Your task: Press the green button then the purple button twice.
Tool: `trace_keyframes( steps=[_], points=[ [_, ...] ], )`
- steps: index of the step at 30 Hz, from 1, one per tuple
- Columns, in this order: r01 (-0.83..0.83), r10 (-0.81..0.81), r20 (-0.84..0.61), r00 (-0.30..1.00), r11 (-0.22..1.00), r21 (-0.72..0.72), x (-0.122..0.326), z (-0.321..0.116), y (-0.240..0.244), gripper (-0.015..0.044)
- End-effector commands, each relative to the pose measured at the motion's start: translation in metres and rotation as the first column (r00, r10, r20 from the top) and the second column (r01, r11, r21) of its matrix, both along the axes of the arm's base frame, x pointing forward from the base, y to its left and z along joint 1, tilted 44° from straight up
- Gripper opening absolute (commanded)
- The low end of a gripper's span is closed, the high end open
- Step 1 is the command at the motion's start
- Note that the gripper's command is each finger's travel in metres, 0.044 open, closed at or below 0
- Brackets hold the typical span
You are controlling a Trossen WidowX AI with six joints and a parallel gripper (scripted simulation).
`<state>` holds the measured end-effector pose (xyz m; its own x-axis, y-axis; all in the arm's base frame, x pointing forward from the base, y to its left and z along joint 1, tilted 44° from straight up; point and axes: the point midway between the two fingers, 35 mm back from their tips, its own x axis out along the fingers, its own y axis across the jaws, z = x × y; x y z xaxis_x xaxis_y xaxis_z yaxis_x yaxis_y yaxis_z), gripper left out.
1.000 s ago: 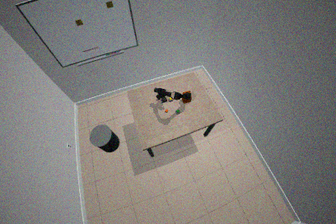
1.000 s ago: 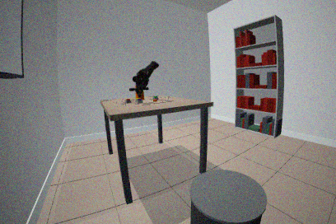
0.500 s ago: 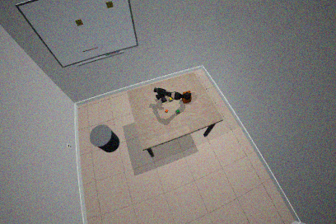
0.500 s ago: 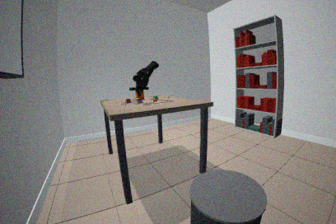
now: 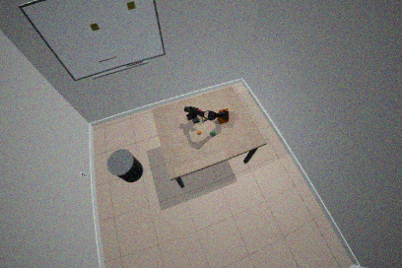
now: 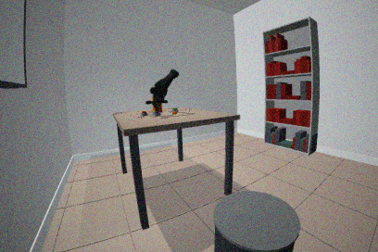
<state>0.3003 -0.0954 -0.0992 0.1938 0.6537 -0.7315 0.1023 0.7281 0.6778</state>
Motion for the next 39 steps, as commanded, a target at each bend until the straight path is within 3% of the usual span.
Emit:
trace_keyframes(
  steps=[1,17,25,27,33,39],
  points=[
    [0.002,-0.002,-0.009,1.0,1.0,0.011,-0.002,-0.002,0.004,0.002],
    [0.002,-0.002,-0.009,1.0,1.0,0.011,-0.002,-0.002,0.004,0.002],
    [0.002,-0.002,-0.009,1.0,1.0,0.009,-0.008,0.022,-0.019,0.002],
    [0.002,-0.002,-0.011,1.0,1.0,0.005,-0.004,0.032,-0.014,0.0072],
    [0.005,-0.006,-0.019,1.0,1.0,-0.018,0.016,0.114,0.035,0.023],
    [0.007,-0.008,-0.017,1.0,1.0,-0.017,0.007,0.192,0.097,0.0387]
  ],
)
